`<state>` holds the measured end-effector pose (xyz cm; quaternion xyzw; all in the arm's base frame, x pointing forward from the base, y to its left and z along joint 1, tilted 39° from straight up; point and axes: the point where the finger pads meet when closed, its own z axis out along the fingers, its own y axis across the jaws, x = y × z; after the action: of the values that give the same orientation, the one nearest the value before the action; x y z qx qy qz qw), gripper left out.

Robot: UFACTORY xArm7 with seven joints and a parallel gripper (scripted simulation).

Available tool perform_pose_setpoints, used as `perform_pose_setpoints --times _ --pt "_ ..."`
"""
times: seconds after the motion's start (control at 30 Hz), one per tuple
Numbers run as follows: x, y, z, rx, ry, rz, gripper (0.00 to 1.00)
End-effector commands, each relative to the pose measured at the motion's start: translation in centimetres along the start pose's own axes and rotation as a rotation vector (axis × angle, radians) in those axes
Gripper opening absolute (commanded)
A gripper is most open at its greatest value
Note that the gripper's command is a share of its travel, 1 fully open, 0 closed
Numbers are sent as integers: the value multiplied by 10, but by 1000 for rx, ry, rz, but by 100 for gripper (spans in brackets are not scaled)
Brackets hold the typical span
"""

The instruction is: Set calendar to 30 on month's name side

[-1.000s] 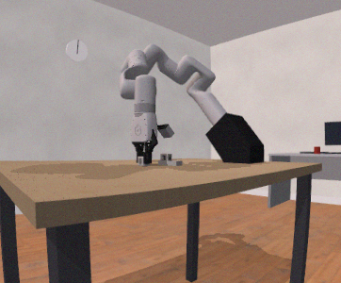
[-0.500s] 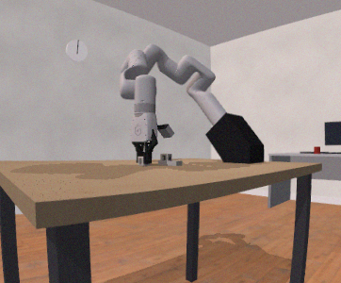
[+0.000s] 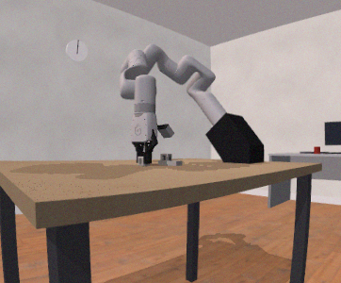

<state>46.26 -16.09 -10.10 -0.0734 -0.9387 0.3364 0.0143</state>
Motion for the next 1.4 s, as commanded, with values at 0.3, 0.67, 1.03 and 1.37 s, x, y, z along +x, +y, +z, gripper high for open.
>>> perform_pose_setpoints --times 0.3,0.67,1.03,1.37 --pt "-2 1 -2 -2 -4 0 29" --pt "-2 1 -2 -2 -4 0 41" --pt "-2 1 -2 -2 -4 0 49" --pt "-2 1 -5 -2 -4 0 49"
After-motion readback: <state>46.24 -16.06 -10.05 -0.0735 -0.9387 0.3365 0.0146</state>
